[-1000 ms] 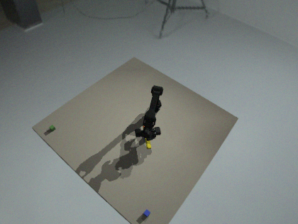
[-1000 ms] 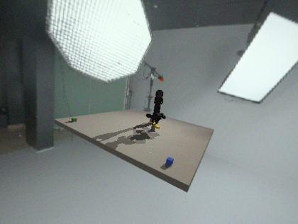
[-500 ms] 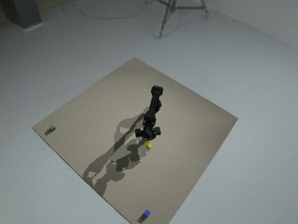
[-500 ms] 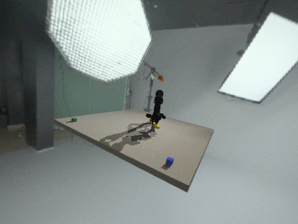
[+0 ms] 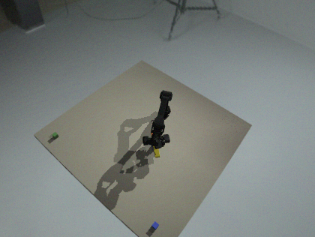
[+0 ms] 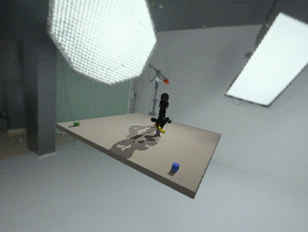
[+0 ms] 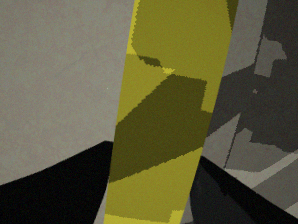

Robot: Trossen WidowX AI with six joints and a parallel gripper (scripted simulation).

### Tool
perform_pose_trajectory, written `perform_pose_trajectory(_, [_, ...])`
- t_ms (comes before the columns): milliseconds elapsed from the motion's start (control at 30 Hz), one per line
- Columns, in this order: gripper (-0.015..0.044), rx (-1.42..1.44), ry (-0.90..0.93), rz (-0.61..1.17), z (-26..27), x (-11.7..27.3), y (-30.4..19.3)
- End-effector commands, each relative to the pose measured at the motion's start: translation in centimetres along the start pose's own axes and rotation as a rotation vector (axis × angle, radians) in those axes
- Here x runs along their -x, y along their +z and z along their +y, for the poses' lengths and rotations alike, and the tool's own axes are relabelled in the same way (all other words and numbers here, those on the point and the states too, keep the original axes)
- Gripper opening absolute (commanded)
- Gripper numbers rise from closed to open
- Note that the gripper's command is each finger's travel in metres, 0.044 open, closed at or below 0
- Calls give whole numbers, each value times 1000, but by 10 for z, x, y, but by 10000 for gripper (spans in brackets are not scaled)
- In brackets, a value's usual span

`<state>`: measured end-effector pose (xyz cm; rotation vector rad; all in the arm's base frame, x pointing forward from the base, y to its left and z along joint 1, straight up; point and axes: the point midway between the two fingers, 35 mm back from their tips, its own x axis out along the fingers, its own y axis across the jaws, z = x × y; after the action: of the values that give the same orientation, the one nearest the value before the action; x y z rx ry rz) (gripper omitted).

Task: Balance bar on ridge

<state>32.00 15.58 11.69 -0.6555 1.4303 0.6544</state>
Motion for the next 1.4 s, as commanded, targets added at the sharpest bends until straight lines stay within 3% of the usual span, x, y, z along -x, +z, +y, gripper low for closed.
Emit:
perform_pose_trajectory(0, [168,0,0,1,0,0,0])
perform_pose_trajectory(1267, [185,0,0,1,0,0,0])
perform_pose_trajectory(1367, [264,0,0,1,0,0,0])
